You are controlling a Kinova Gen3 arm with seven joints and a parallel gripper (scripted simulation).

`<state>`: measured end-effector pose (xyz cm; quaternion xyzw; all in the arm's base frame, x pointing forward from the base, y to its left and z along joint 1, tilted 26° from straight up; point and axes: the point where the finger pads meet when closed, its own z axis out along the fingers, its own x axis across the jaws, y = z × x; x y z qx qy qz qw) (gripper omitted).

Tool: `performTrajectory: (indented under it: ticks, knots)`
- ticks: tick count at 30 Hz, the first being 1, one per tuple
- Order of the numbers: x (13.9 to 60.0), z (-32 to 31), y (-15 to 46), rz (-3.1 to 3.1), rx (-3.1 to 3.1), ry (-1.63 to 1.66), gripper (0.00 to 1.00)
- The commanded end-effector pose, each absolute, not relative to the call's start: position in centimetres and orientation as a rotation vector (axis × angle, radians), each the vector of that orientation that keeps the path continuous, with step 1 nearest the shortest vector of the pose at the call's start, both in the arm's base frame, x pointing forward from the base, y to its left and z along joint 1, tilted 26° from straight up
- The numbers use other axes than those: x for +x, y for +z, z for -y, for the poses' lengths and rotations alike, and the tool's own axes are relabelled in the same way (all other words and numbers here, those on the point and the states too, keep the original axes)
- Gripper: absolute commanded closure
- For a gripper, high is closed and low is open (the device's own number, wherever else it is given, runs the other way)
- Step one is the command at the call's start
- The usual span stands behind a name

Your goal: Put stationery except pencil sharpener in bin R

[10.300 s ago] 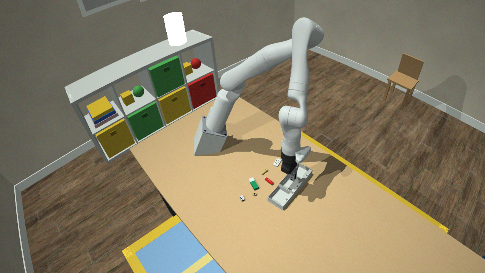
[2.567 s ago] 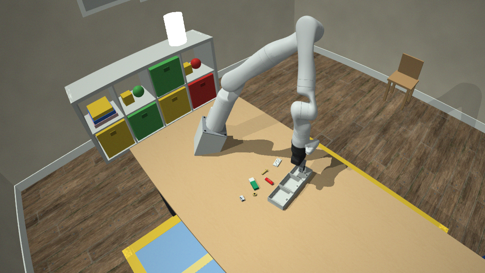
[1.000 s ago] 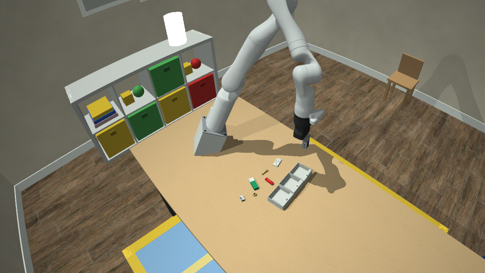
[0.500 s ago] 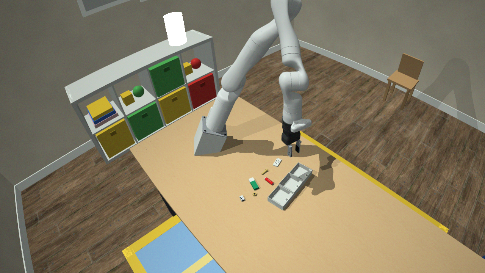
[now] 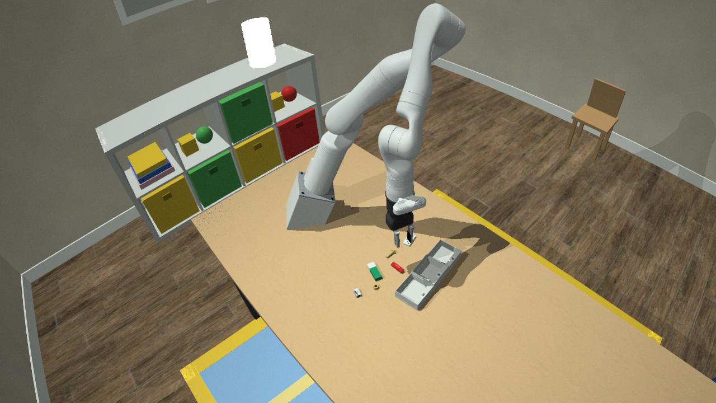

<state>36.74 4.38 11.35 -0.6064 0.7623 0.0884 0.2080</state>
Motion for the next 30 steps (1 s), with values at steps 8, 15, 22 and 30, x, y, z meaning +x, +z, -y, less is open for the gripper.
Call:
performTrajectory:
  ticks: [8,15,22,30]
  knots:
    - [34.3,0.6,3.7,-2.121,-1.681,0.257,0.25]
    - [33.6,1.8,2.6,-2.121,-1.68,0.256,0.25]
    - [33.6,1.8,2.6,-2.126,-1.681,0.252,0.25]
    - [33.9,1.5,2.9,-2.133,-1.681,0.248,0.25]
